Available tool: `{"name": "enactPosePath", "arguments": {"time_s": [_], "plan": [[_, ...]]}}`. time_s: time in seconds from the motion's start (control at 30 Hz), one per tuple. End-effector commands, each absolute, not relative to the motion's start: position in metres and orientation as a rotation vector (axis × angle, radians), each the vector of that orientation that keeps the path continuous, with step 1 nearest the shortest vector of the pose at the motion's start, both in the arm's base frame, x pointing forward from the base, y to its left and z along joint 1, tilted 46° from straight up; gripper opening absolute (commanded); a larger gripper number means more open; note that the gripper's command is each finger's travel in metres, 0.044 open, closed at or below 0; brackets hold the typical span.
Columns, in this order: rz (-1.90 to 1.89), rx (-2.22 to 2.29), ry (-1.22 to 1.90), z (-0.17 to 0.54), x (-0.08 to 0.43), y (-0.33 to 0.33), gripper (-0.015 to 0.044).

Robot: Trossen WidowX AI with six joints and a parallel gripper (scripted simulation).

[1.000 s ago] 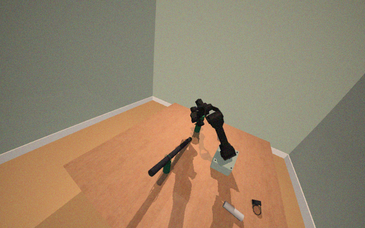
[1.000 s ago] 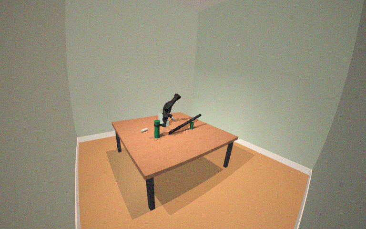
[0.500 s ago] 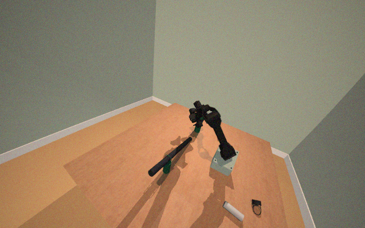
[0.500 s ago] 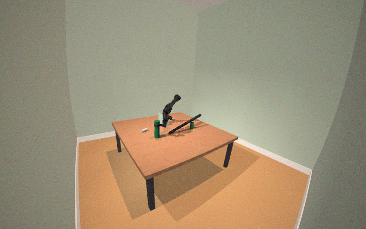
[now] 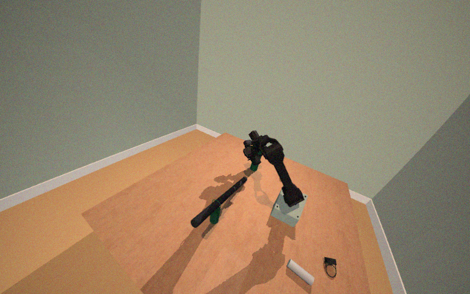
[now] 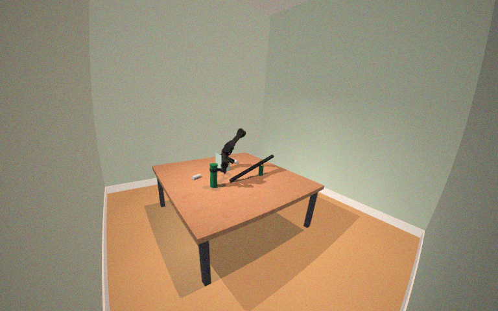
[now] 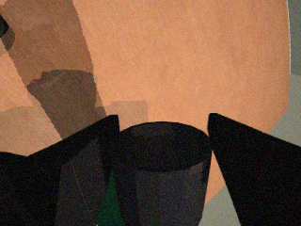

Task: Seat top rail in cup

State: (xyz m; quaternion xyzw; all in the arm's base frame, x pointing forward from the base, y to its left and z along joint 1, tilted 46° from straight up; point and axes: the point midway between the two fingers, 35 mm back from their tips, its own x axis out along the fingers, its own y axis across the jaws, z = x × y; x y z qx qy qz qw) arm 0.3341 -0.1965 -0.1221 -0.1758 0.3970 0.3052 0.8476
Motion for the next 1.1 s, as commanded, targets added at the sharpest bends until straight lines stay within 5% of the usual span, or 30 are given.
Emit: {"name": "enactPosePath", "arguments": {"time_s": [0.0,0.27,1.07], "plan": [[0.644,-0.362,0.845,-0.125,0.332,-0.195,0.0151],[0.660,-0.383,0.820,-0.124,0.329,-0.194,0.0000],[0.707,-0.448,0.740,-0.121,0.321,-0.190,0.0000]]}}
